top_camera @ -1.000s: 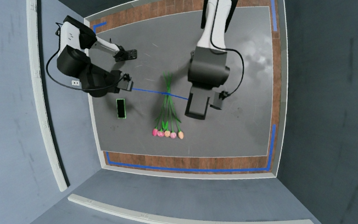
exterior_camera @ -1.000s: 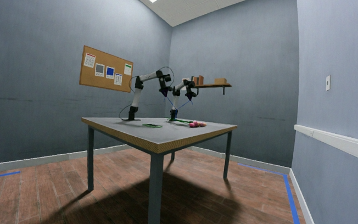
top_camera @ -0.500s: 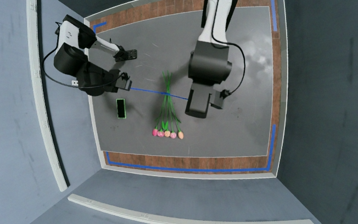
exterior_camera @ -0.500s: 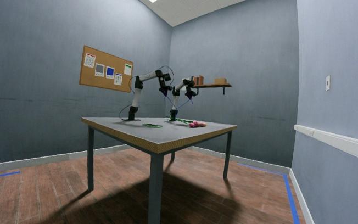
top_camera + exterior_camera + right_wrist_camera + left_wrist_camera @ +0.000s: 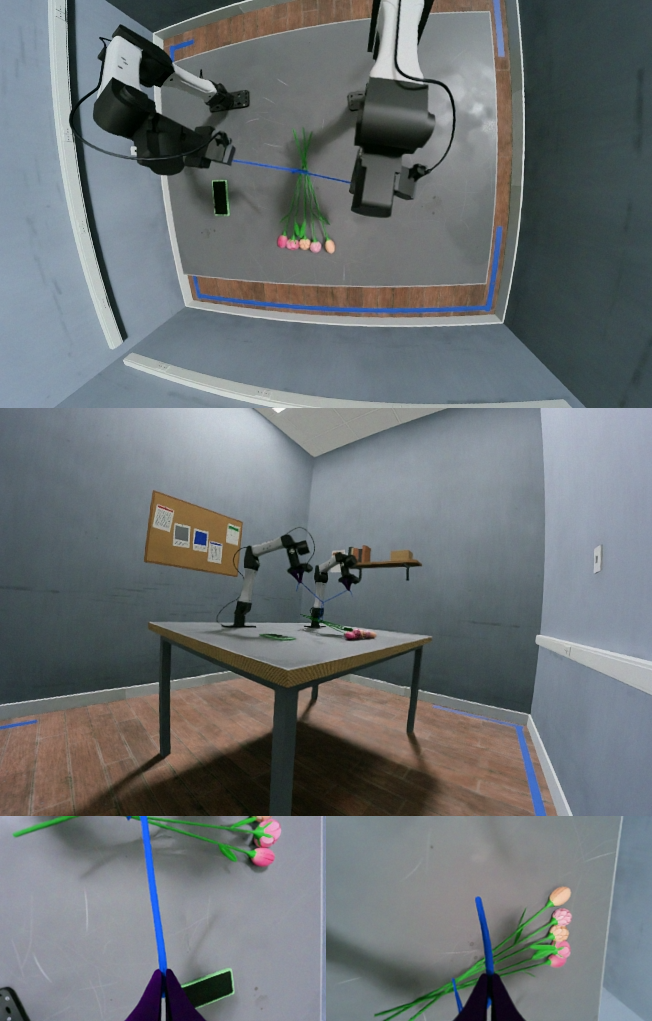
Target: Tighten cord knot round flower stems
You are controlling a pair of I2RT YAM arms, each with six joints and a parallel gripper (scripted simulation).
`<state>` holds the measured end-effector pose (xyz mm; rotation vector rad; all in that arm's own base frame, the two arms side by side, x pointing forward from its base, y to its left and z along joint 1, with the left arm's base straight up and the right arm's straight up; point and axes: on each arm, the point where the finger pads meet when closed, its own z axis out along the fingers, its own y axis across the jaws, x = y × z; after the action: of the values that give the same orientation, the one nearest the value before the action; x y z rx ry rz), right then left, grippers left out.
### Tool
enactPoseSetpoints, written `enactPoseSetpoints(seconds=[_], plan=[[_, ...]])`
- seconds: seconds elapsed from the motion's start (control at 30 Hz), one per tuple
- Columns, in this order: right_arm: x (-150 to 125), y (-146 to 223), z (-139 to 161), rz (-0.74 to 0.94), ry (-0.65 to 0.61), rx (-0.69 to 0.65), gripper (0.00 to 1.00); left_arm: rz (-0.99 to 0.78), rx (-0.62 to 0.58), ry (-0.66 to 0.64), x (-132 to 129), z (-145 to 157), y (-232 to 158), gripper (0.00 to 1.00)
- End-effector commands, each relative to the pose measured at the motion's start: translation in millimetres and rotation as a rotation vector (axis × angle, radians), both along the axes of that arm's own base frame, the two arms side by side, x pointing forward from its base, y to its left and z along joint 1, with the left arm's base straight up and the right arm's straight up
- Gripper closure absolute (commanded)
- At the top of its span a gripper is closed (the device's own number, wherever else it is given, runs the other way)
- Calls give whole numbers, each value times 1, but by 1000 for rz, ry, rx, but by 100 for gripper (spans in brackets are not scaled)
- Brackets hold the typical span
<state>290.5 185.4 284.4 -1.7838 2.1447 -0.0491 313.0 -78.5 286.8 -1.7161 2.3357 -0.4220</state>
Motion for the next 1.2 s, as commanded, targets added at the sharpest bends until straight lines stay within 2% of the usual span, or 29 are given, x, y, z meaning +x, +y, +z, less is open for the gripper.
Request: enactPoseSetpoints(seconds=[0.0,1.17], plan=[[-9,-14,11,5,-21,13,100,-13,-7,-32,0,12,9,100],[-38,-145,9,-1,-80,30,100,-6,3,-73,39,9,141,100]])
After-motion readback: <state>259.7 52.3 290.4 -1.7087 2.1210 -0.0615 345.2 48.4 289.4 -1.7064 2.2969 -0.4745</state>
